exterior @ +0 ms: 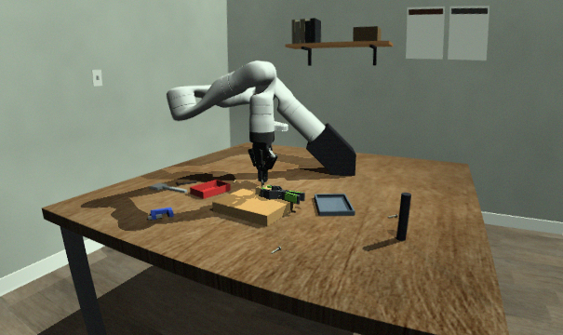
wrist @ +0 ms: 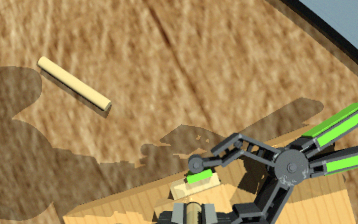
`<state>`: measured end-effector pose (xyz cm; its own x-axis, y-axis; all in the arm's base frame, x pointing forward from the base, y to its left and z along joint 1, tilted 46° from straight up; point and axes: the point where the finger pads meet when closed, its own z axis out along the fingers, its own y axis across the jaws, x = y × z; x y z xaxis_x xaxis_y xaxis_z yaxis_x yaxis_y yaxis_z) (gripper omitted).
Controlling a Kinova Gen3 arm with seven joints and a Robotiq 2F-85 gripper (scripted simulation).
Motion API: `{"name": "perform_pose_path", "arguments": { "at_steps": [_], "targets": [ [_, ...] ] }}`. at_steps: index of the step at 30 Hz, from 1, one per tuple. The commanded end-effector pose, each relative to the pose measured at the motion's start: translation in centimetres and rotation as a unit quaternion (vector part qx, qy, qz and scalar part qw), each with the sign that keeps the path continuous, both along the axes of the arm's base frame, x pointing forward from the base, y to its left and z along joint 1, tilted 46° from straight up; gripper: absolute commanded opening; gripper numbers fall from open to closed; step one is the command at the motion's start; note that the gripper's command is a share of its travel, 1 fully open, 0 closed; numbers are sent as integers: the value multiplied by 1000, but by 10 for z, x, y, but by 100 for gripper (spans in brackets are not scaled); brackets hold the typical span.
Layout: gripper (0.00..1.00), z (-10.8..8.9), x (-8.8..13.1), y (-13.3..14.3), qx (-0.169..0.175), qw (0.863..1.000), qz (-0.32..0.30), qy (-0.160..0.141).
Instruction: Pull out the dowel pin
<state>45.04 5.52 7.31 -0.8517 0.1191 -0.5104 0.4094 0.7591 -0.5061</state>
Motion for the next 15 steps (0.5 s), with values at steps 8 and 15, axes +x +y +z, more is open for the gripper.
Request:
{"name": "perform_pose_path", "arguments": {
  "at_steps": [8, 15],
  "targets": [
    [10, 1, 0, 1, -7, 1000, 17, 14],
    [10, 1, 0, 1, -14, 999, 30, 27]
  ]
}}
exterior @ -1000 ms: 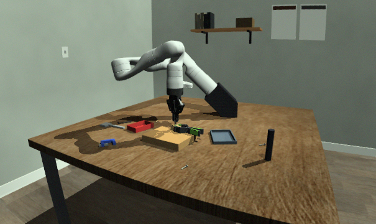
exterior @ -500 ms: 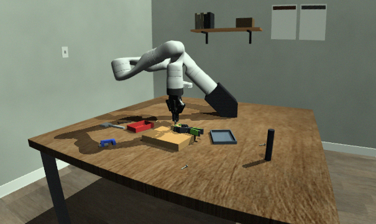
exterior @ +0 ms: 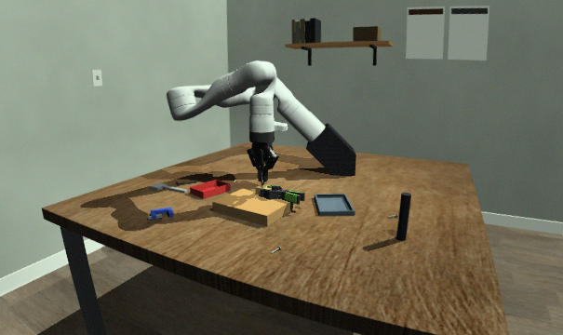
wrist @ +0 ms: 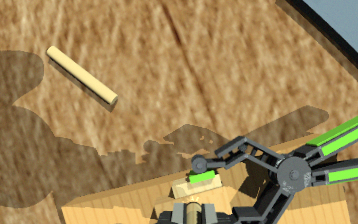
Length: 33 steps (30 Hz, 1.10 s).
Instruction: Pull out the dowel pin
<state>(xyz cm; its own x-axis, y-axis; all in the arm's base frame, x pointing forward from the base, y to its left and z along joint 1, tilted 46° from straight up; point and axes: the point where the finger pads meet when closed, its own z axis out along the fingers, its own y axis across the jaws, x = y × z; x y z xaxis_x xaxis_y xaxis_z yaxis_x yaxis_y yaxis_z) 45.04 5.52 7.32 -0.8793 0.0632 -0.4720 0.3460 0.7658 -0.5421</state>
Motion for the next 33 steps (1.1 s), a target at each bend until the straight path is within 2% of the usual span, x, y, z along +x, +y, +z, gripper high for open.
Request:
{"name": "perform_pose_path", "arguments": {
  "at_steps": [1, 33],
  "targets": [
    [10, 1, 0, 1, -3, 1000, 7, 5],
    [10, 1, 0, 1, -27, 996, 59, 53]
  ]
}}
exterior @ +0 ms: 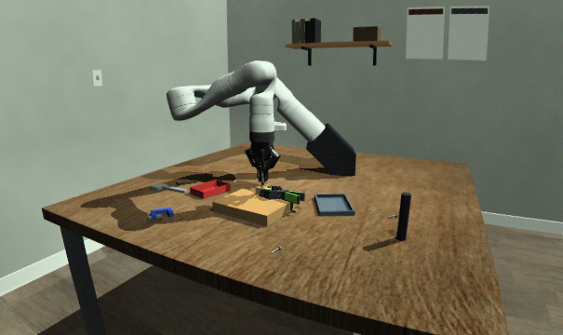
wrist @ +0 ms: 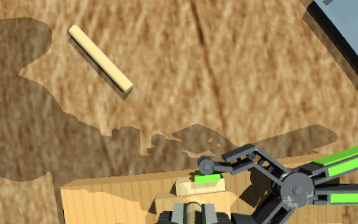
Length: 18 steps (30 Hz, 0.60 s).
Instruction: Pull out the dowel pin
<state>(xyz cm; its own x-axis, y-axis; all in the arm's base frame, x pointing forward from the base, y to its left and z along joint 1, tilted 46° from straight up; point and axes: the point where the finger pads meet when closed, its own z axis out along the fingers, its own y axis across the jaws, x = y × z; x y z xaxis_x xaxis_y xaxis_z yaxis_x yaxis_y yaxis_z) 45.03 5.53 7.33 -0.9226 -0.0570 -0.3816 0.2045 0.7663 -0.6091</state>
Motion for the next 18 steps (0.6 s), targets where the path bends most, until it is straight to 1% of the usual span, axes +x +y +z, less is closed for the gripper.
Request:
{"name": "perform_pose_path", "arguments": {
  "at_steps": [1, 18],
  "targets": [
    [10, 1, 0, 1, -2, 1000, 6, 5],
    [10, 1, 0, 1, -15, 999, 33, 29]
  ]
}}
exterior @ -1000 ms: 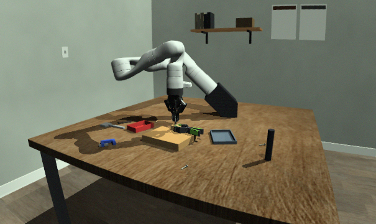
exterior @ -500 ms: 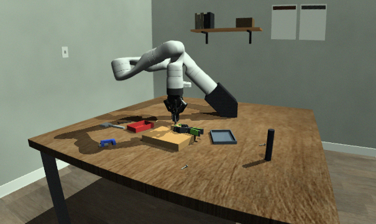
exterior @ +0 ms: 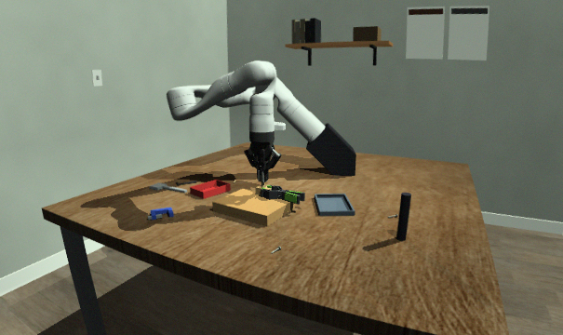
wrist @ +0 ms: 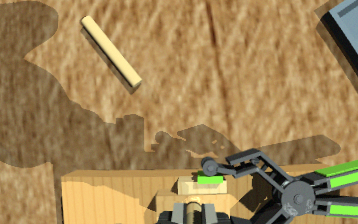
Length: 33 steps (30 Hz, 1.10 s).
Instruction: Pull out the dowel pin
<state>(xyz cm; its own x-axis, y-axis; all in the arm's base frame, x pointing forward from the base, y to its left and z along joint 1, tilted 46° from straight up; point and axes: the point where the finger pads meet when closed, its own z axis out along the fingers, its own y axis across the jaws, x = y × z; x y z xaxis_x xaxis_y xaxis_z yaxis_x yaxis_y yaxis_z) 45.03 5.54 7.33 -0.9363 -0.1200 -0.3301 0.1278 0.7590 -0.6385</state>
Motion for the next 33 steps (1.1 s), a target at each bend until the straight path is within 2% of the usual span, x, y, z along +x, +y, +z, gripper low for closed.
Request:
{"name": "perform_pose_path", "arguments": {
  "at_steps": [1, 33],
  "targets": [
    [10, 1, 0, 1, -2, 1000, 6, 5],
    [10, 1, 0, 1, -25, 997, 54, 48]
  ]
}}
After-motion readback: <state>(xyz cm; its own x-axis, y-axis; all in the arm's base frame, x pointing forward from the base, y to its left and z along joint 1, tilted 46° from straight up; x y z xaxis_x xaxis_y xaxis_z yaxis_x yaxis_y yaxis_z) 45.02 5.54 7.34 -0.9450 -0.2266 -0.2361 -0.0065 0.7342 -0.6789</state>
